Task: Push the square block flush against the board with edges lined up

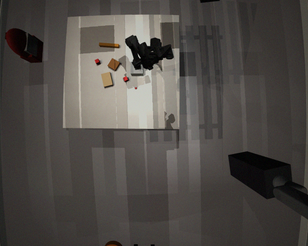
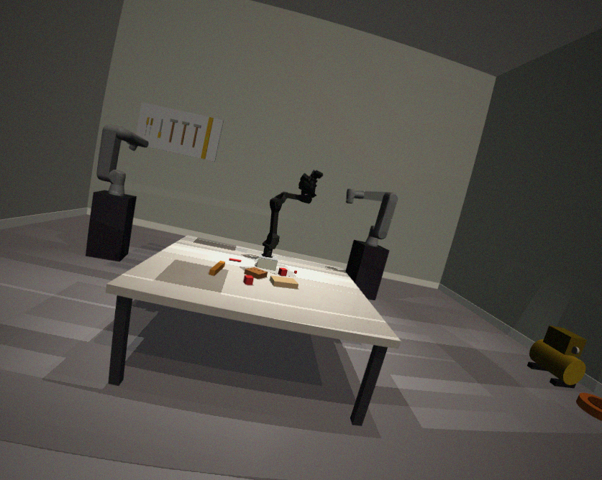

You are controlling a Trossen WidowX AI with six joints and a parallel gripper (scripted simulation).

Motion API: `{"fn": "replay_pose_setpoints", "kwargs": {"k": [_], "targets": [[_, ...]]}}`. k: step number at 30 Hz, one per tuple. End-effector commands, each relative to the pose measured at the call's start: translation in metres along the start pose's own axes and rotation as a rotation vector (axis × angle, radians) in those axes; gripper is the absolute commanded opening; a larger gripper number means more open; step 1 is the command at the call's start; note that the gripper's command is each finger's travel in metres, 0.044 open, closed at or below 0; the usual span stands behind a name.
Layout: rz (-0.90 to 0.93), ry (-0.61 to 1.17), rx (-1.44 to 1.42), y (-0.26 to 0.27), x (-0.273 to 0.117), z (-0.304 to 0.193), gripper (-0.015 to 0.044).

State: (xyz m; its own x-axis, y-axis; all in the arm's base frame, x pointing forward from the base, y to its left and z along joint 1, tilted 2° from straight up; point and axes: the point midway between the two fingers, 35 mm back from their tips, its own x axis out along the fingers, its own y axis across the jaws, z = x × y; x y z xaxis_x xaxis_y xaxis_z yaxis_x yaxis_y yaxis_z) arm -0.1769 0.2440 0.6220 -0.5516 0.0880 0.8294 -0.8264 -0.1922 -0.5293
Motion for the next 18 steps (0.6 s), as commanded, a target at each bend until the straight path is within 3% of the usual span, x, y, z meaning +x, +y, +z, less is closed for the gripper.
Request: {"fn": "replay_pose_setpoints", "kwargs": {"k": [1,18], "targets": [[-0.015,0.101,-0.054,-0.010,-0.012,-0.024,0.0000],[-0.064,0.431,-0.236,-0.065,-0.075,-0.093,0.0000]]}}
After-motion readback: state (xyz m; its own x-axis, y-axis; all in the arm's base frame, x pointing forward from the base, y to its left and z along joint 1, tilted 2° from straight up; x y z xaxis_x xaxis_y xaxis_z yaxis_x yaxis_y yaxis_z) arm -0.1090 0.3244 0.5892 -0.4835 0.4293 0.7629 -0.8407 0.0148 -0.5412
